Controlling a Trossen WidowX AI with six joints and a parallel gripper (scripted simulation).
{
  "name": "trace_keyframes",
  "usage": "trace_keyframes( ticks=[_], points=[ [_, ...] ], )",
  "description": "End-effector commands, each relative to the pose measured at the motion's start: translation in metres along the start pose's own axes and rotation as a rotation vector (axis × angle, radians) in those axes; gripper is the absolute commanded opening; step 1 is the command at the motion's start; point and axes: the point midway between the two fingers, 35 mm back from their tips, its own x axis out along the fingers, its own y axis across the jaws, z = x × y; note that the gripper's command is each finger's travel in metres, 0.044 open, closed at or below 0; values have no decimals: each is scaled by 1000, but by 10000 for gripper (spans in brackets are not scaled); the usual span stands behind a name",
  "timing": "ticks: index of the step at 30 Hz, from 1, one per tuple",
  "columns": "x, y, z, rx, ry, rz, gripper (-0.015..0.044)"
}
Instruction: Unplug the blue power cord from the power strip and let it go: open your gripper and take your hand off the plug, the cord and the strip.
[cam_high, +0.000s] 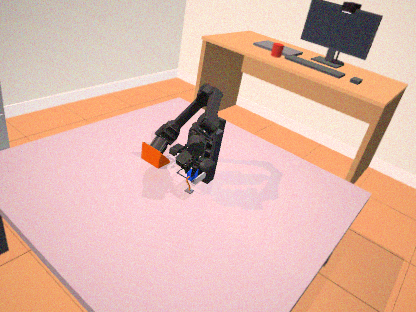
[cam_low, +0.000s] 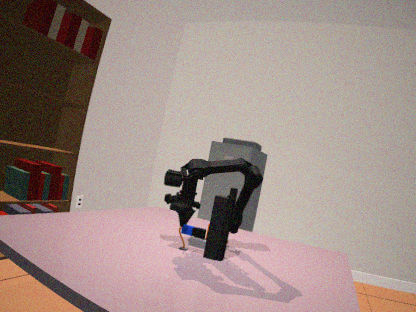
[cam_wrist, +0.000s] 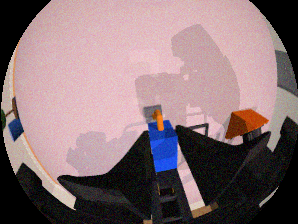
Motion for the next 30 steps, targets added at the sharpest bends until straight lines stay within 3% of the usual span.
trace_keyframes(
  ticks=[1,11,16,30],
  points=[
    [-1,0,-2,3,-8,7,184],
    [-6,1,17,3,-11,8,440],
    [-14,-1,58,2,-13,8,440],
    [-14,-1,58,2,-13,8,440]
  ],
)
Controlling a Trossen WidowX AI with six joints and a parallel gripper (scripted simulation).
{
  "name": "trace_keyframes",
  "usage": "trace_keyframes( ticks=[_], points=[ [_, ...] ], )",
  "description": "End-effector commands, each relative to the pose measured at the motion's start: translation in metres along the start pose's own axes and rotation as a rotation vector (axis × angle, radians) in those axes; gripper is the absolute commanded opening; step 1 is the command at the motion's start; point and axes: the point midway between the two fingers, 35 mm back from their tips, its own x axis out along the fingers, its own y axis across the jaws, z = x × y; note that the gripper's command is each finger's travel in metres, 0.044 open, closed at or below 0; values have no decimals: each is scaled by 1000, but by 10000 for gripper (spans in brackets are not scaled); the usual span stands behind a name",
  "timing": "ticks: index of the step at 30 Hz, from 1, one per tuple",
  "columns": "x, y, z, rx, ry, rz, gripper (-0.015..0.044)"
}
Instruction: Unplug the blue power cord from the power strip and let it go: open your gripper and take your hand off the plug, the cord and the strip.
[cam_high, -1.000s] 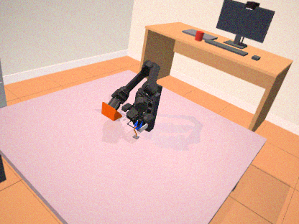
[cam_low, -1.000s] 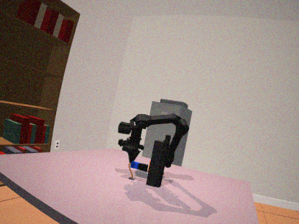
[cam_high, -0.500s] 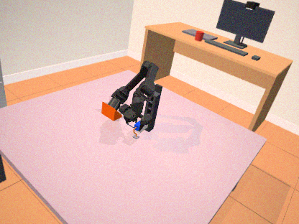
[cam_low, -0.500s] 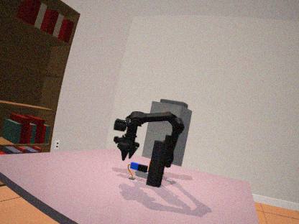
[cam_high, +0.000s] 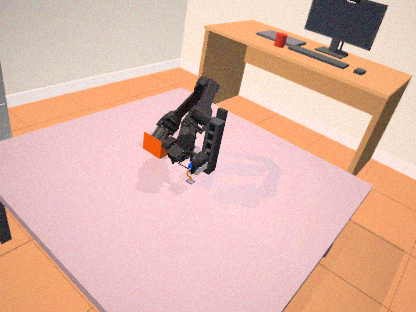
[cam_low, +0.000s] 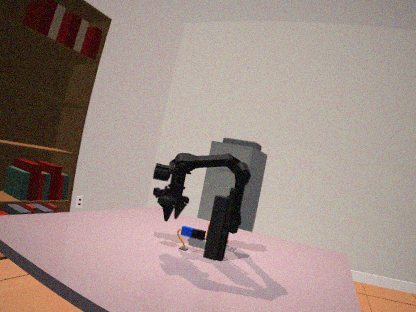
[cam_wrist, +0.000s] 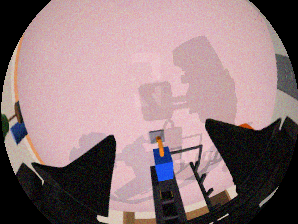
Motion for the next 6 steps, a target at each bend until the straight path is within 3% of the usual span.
trace_keyframes(
  ticks=[1,6],
  points=[
    [-1,0,1,-7,-5,-3,440],
    [-1,0,1,-7,-5,-3,440]
  ],
)
